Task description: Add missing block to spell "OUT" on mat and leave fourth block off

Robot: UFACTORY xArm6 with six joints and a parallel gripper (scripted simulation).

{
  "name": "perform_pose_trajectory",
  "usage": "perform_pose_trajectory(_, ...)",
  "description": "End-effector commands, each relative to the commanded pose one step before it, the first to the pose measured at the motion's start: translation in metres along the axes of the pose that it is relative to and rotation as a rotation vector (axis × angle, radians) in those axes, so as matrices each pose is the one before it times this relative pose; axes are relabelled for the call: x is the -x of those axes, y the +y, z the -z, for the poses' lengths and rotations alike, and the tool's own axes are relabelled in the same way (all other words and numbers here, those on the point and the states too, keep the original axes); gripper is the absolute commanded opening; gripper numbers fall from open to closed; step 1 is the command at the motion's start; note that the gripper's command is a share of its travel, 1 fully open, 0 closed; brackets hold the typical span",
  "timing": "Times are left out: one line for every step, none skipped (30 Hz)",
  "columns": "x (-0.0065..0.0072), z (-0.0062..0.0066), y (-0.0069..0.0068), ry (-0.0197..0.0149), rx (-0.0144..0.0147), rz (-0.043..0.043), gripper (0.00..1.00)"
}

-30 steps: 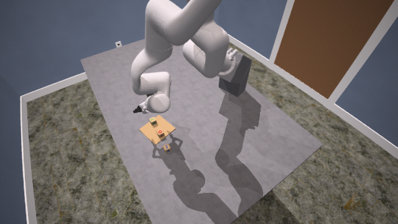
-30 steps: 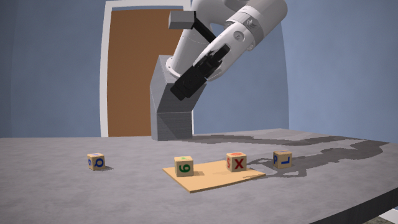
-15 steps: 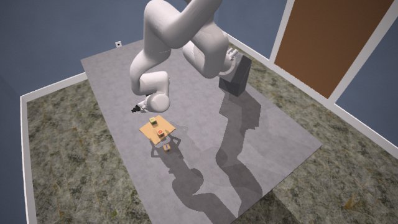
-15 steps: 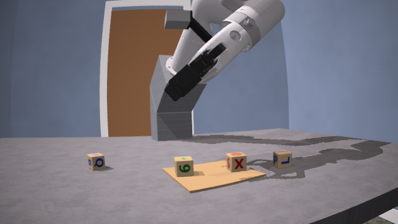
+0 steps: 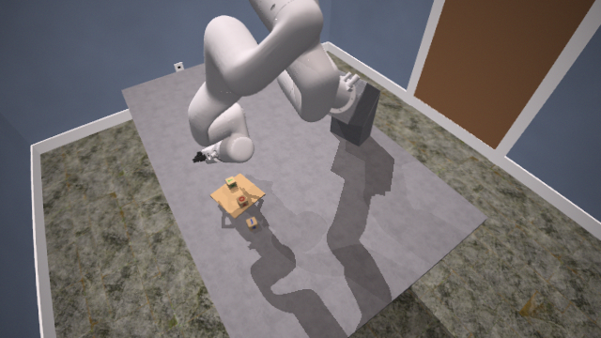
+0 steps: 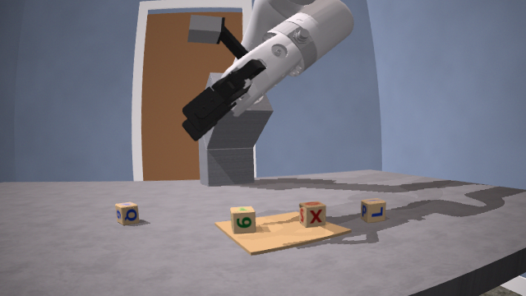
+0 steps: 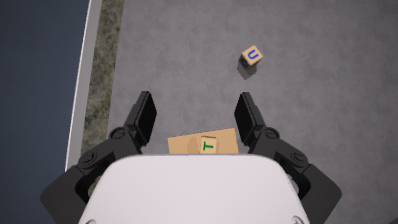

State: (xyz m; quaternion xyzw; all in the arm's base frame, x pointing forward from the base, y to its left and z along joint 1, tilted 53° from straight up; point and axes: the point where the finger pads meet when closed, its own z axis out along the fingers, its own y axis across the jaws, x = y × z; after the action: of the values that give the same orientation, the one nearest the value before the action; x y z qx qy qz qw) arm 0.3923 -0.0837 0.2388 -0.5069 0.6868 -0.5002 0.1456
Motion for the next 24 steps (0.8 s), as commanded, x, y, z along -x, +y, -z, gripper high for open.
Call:
perform_pose_trajectory(-0.0084,-0.01709,0.00164,-0.00307,-0.0345,-0.0015,1.0)
perform_pose_trajectory(0.0,0.0,0.0,0.0,0.0,0.0,1.0)
perform_pose_trajectory(-0.00505,-0.00777,0.00449,-0.00328,-0.00238,0.00245,1.0)
perform_pose_trajectory(0.0,0.0,0.0,0.0,0.0,0.0,1.0)
perform_pose_trajectory(0.0,0.0,0.0,0.0,0.0,0.0,1.0)
perform_pose_trajectory(-0.00533,-0.00753,0.00576,-0.00492,0.00158,0.00265,1.0)
perform_pose_trajectory(0.0,0.0,0.0,0.0,0.0,0.0,1.0)
perform_pose_trajectory(0.0,0.0,0.0,0.0,0.0,0.0,1.0)
perform_pose_trajectory(-0.0056,-0.00715,0.00687,-0.00616,0.00544,0.0026,1.0)
perform_pose_trajectory(0.0,0.0,0.0,0.0,0.0,0.0,1.0)
perform_pose_trajectory(0.0,0.0,0.0,0.0,0.0,0.0,1.0)
perform_pose_trajectory(-0.00584,-0.00666,0.00775,-0.00695,0.00896,0.00235,1.0)
perform_pose_trajectory(0.0,0.0,0.0,0.0,0.0,0.0,1.0)
perform_pose_trajectory(0.0,0.0,0.0,0.0,0.0,0.0,1.0)
perform_pose_trajectory(-0.006,-0.00608,0.00837,-0.00729,0.01192,0.00195,1.0)
perform_pose_trajectory(0.0,0.0,0.0,0.0,0.0,0.0,1.0)
perform_pose_trajectory(0.0,0.0,0.0,0.0,0.0,0.0,1.0)
perform_pose_trajectory(-0.00606,-0.00545,0.00869,-0.00724,0.01416,0.00145,1.0)
perform_pose_trajectory(0.0,0.0,0.0,0.0,0.0,0.0,1.0)
perform_pose_trajectory(0.0,0.0,0.0,0.0,0.0,0.0,1.0)
perform_pose_trajectory(-0.00599,-0.00479,0.00871,-0.00685,0.01559,0.00093,1.0)
perform_pose_trajectory(0.0,0.0,0.0,0.0,0.0,0.0,1.0)
perform_pose_trajectory(-0.00577,-0.00414,0.00842,-0.00623,0.01617,0.00044,1.0)
perform_pose_trajectory(0.0,0.0,0.0,0.0,0.0,0.0,1.0)
